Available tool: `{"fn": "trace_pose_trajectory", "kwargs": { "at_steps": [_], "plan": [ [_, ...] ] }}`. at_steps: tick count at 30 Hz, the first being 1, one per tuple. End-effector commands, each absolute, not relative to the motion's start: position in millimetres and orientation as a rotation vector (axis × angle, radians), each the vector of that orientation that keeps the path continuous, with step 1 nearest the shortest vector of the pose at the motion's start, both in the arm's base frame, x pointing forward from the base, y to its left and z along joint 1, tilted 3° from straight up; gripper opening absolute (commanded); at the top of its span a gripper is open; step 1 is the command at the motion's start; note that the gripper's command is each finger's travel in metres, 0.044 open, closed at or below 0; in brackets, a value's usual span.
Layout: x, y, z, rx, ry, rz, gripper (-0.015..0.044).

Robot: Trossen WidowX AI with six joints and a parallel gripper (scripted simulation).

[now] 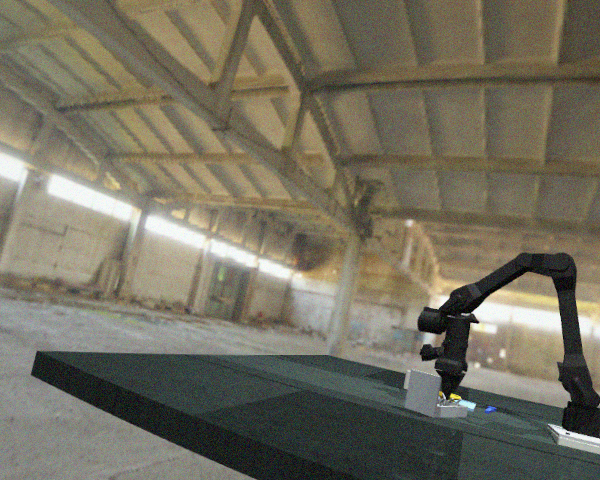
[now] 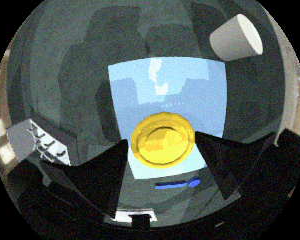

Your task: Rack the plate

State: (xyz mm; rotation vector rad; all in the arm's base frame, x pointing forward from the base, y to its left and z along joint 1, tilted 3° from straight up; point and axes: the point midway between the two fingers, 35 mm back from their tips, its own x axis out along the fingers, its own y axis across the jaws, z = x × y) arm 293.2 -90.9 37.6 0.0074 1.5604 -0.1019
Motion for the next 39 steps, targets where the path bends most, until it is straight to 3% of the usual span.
{"fn": "trace_pose_trajectory", "kwargs": {
  "at_steps": [1,13,24,39],
  "plan": [
    [293,-91,36,0.000,1.564,-0.100,0.0356],
    [293,-91,36,0.000,1.564,-0.100,0.0283],
    [302,-92,71,0.000,1.563,-0.100,0.0000],
    [312,-88,131,0.011,1.551,-0.110,0.0000]
  ]
}}
